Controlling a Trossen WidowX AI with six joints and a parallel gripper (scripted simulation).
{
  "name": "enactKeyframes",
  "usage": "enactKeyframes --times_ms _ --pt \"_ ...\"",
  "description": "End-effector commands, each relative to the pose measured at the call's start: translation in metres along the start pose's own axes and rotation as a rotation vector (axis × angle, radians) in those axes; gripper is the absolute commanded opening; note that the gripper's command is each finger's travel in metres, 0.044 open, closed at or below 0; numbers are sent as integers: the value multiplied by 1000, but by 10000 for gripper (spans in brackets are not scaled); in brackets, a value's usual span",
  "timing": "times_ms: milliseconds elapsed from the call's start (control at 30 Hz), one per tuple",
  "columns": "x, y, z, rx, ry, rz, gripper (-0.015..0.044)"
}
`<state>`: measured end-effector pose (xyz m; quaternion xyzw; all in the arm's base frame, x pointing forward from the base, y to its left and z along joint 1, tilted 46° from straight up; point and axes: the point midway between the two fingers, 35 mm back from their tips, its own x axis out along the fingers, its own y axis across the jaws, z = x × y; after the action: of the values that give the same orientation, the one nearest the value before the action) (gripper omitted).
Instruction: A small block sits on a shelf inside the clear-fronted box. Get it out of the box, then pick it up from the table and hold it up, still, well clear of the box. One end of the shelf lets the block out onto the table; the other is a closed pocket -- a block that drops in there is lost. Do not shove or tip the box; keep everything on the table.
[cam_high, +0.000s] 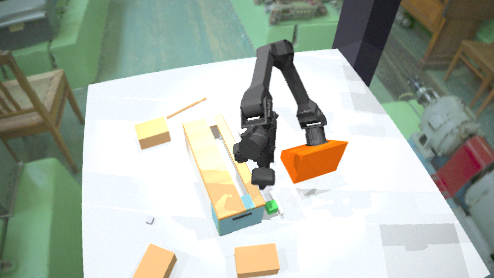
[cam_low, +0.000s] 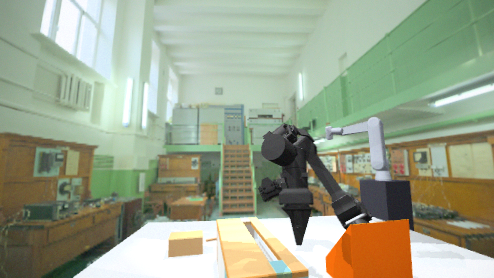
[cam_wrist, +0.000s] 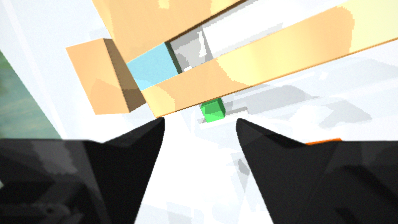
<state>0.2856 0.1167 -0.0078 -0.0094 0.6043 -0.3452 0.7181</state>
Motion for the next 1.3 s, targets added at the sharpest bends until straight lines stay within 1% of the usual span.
enactKeyframes --times_ms 0,333,700,1000,1267 --pt "2 5 -14 -938 -78 -94 285" --pt "2 8 -22 -1516 -90 -182 285" --pt "0 12 -30 -2145 -60 -308 285" --pt "-1 14 -37 -2651 12 -433 285" --pt "-2 16 -42 -3090 126 -558 285"
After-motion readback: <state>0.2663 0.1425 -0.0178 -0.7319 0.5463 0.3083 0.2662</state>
